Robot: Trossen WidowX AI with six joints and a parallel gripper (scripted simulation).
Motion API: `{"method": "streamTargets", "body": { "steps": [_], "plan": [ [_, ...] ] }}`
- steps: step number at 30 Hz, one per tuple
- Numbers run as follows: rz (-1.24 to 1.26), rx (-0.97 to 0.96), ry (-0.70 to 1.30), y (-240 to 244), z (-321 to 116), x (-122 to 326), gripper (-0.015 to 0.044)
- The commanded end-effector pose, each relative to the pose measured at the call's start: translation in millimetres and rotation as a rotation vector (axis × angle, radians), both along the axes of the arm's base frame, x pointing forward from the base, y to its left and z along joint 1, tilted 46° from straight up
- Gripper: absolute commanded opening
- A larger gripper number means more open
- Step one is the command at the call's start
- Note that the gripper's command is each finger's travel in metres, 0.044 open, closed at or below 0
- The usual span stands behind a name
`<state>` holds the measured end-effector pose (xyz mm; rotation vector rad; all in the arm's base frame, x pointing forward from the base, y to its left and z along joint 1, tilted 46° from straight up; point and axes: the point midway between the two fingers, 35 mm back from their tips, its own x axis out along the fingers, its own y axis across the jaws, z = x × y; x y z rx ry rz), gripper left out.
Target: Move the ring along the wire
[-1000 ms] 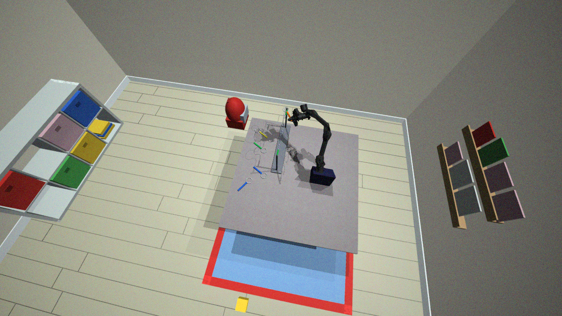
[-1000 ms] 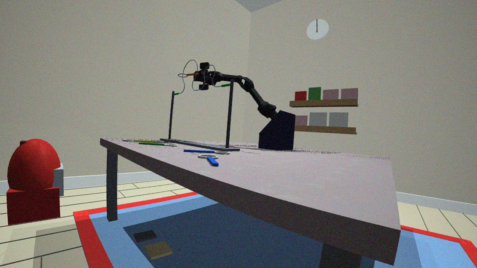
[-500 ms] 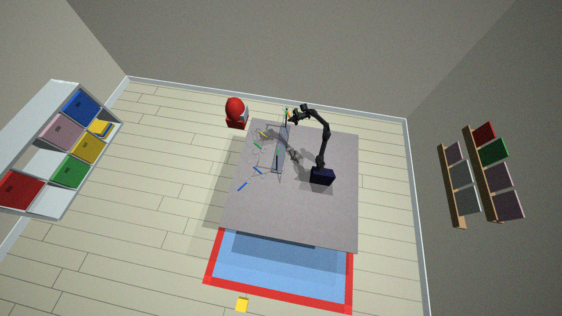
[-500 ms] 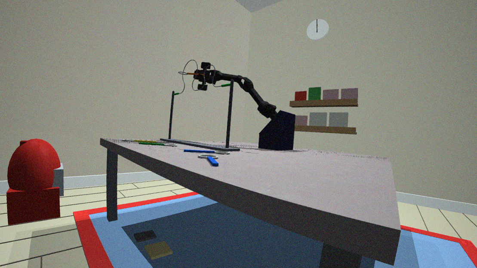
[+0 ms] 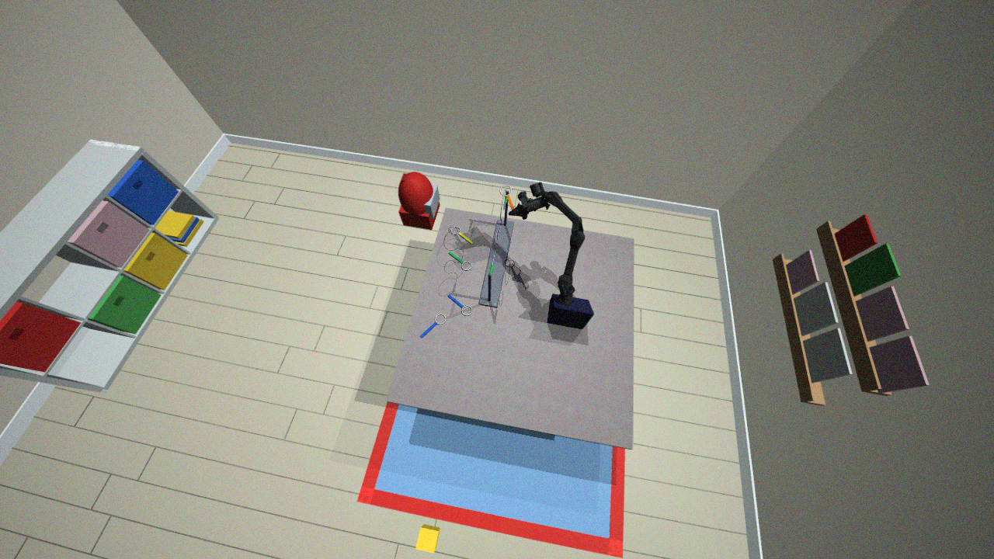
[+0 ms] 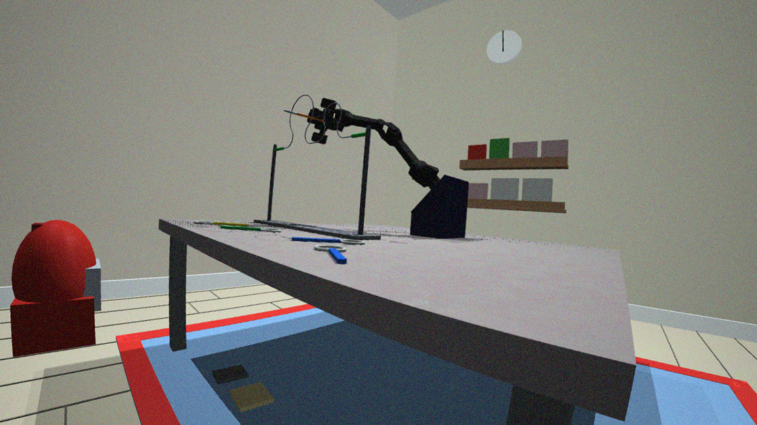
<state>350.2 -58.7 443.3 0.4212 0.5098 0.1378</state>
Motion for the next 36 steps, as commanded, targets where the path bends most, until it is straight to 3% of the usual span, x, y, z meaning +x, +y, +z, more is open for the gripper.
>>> {"method": "streamTargets", "body": {
  "steps": [1,36],
  "plan": [
    [-0.003,-0.063,-0.002,-2.1,-0.5,0.0,-0.015],
    [-0.032,-0.508,-0.021,-16.3,-3.8,1.3,-0.015]
  ]
}}
